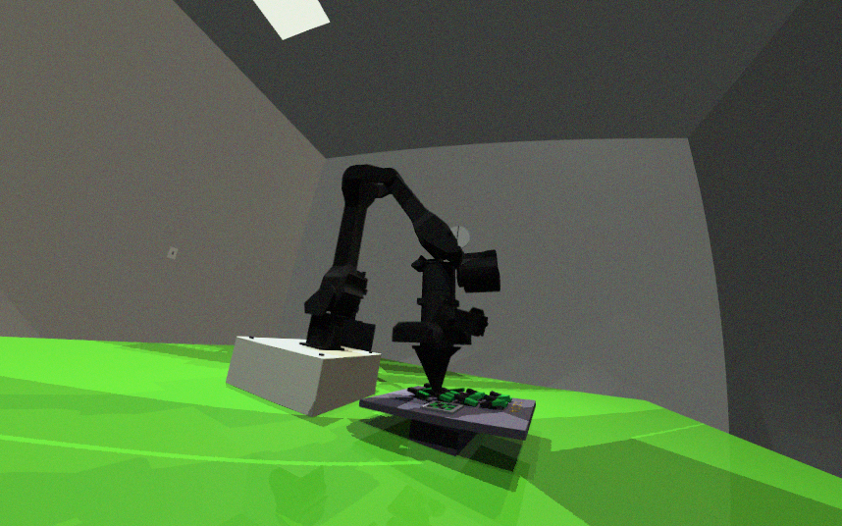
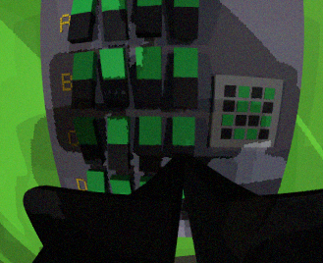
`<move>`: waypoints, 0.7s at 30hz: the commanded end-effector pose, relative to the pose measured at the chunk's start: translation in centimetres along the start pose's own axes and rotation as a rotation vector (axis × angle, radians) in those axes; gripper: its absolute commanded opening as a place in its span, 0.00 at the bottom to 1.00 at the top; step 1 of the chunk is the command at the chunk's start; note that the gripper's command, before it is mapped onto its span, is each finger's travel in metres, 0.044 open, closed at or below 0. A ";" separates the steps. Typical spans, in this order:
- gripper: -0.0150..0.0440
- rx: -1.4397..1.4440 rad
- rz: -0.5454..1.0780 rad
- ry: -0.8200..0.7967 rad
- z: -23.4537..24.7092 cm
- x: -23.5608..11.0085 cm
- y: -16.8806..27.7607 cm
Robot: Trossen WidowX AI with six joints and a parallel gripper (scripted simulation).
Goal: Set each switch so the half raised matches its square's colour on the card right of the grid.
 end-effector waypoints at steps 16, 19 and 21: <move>0.25 -0.004 0.003 0.002 0.0 0.3 0.1; 0.25 -0.004 0.003 0.002 0.0 0.4 0.1; 0.25 -0.004 0.003 0.002 0.0 0.4 0.1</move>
Point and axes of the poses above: the point midway between the two fingers, 35 mm back from their tips, its own x axis out along the fingers, its own z axis across the jaws, y = z × x, the point moved 2 cm from there along -x, back along the fingers, and after that the axes turned 5 degrees about x, right-handed, at the moved point
